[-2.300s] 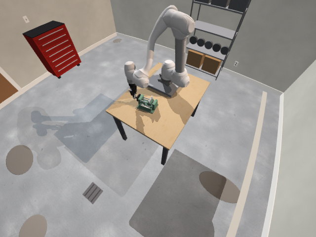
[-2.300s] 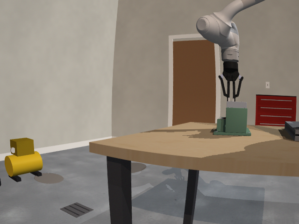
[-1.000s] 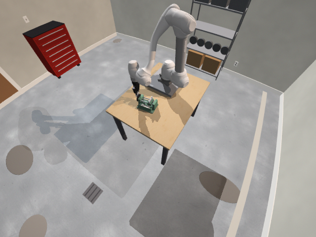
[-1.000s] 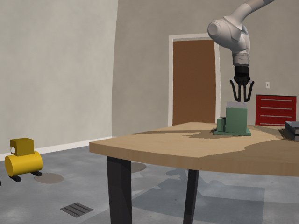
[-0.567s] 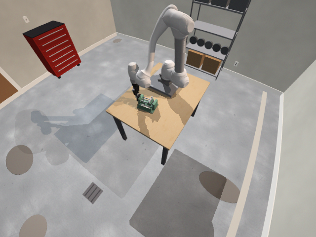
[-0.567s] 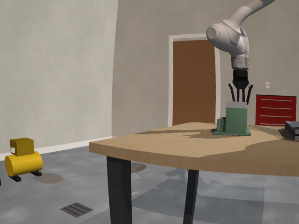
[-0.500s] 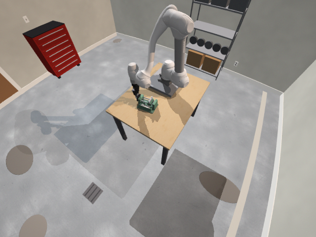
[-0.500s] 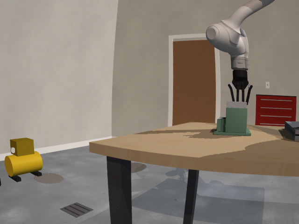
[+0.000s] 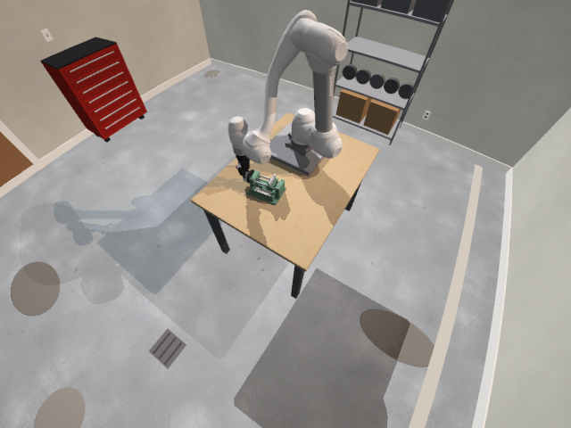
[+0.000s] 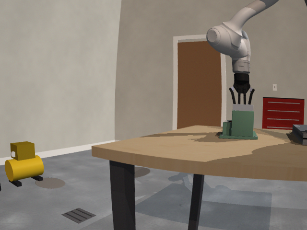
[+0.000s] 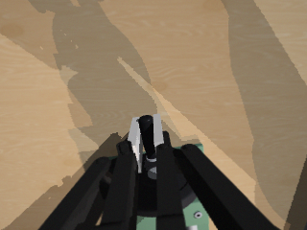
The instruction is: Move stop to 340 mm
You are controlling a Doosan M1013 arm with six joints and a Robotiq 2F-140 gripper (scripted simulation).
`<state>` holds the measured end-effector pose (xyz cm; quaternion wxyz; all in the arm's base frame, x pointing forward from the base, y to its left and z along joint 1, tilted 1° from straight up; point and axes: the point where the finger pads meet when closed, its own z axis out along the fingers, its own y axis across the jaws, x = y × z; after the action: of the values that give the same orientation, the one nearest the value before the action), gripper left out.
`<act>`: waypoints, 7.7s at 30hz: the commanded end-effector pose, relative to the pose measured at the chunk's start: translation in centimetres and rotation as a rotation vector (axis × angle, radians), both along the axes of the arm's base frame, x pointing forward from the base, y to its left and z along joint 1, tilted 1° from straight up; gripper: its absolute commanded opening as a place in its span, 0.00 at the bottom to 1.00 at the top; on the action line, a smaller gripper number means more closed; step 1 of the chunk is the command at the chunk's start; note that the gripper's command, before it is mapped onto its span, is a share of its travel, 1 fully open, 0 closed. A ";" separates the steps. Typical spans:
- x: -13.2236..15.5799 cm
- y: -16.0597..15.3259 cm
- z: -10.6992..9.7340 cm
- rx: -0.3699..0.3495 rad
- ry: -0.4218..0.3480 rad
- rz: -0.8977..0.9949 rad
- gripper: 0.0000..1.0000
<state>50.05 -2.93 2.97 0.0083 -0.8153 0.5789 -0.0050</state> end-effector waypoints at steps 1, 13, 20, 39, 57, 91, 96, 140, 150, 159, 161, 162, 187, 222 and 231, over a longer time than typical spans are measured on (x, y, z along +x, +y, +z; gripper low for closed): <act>1.0 0.5 0.2 0.002 0.001 0.003 0.04; 2.4 1.0 2.6 0.002 0.001 0.003 0.04; 2.2 0.9 4.1 0.002 0.001 0.003 0.04; -0.2 0.1 5.8 0.002 0.001 0.003 0.04; -3.2 -1.0 3.5 0.002 0.001 0.003 0.04; -0.2 0.1 -0.2 0.002 0.001 0.003 0.04; 1.0 0.5 0.1 0.002 0.001 0.003 0.04; -0.2 0.1 5.8 0.002 0.001 0.003 0.04; -1.8 -0.5 5.5 0.002 0.001 0.003 0.04; -3.1 -1.0 3.9 0.002 0.001 0.003 0.04; -3.2 -1.0 3.5 0.002 0.001 0.003 0.04; -3.3 -1.0 3.3 0.002 0.001 0.003 0.04; -2.3 -0.7 0.5 0.002 0.001 0.003 0.04; 1.9 0.8 1.0 0.002 0.001 0.003 0.04; 2.4 1.0 2.5 0.002 0.001 0.003 0.04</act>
<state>52.27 -2.16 4.69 0.0080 -0.8161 0.5778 -0.0035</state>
